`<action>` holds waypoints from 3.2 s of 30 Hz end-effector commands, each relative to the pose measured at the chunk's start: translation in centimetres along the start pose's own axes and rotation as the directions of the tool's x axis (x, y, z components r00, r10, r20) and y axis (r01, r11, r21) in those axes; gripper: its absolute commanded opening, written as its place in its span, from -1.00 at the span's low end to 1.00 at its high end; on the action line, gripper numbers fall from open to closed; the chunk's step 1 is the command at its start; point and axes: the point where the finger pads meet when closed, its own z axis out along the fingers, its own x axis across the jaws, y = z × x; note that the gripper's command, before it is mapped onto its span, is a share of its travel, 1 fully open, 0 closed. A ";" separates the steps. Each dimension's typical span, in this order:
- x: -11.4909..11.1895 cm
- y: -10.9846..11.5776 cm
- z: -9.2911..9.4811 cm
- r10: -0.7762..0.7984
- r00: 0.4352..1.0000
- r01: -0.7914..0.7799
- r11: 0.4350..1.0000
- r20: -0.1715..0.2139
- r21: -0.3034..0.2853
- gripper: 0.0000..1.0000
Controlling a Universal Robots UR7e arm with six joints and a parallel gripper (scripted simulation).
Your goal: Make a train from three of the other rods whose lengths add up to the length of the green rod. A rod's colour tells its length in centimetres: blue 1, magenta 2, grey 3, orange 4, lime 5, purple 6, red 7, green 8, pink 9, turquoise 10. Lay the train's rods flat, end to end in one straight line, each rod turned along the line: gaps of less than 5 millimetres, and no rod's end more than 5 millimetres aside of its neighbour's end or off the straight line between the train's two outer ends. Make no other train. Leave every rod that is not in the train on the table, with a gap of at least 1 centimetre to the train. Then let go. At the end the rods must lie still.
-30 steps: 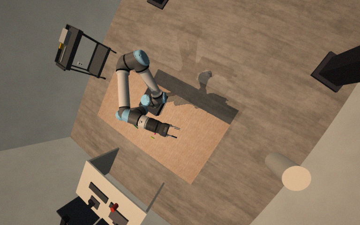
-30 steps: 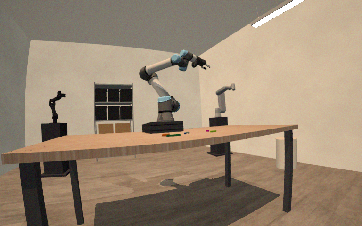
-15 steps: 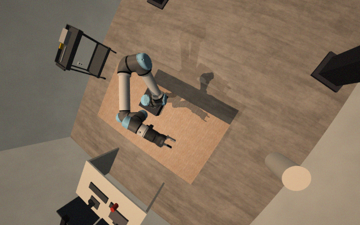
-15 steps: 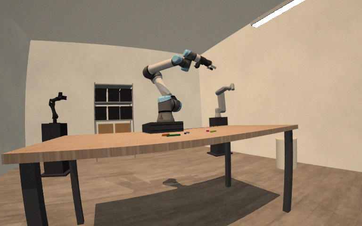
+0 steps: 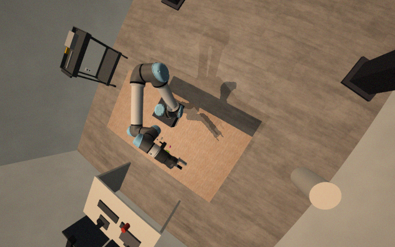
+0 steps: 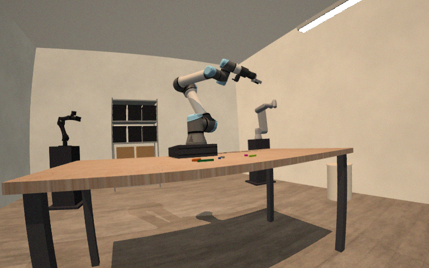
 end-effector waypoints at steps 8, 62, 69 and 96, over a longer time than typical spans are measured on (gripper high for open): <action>-9.5 -1.7 0.3 0.256 0.951 -0.259 0.966 0.176 -0.003 1.00; -37.8 -14.8 -9.5 0.860 0.127 -0.801 0.383 0.495 -0.460 1.00; -40.4 -17.1 -11.5 0.879 -0.012 -0.795 0.281 0.477 -0.537 1.00; -47.8 -27.4 -20.5 0.806 -0.524 -0.589 -0.109 0.275 -0.801 1.00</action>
